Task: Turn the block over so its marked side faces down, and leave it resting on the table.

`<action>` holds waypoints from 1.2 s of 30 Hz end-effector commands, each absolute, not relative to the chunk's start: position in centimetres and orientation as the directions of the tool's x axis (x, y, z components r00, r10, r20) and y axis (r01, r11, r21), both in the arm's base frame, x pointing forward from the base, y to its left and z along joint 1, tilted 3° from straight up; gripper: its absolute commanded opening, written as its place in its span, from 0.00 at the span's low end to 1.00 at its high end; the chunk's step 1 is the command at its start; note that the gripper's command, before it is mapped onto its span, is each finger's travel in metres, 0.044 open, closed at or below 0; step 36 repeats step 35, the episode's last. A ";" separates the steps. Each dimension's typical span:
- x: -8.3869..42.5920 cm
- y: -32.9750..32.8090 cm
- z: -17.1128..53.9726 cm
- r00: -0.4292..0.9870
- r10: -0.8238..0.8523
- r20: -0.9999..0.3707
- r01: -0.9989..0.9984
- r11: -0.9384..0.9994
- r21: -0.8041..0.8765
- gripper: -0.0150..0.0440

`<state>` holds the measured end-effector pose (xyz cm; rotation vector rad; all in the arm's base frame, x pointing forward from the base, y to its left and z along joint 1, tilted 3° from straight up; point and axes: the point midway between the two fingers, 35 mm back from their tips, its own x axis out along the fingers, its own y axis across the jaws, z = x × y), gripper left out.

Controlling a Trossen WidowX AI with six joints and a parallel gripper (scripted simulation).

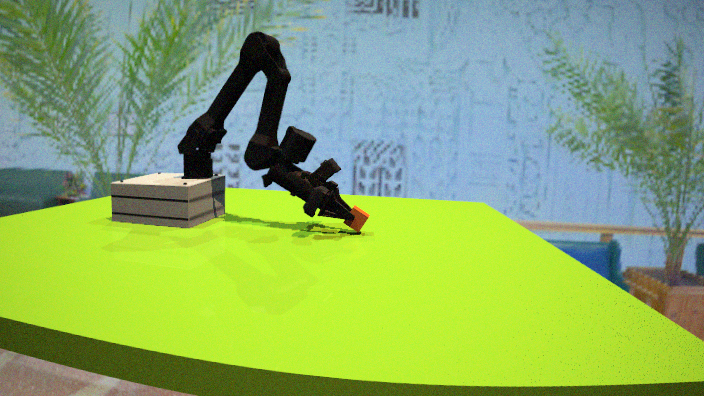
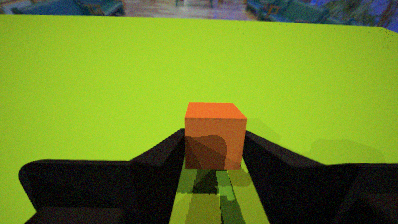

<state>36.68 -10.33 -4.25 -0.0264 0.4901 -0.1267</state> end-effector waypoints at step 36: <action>36.7 -10.3 -4.2 0.876 -0.124 -0.466 0.114 0.992 -0.049 1.00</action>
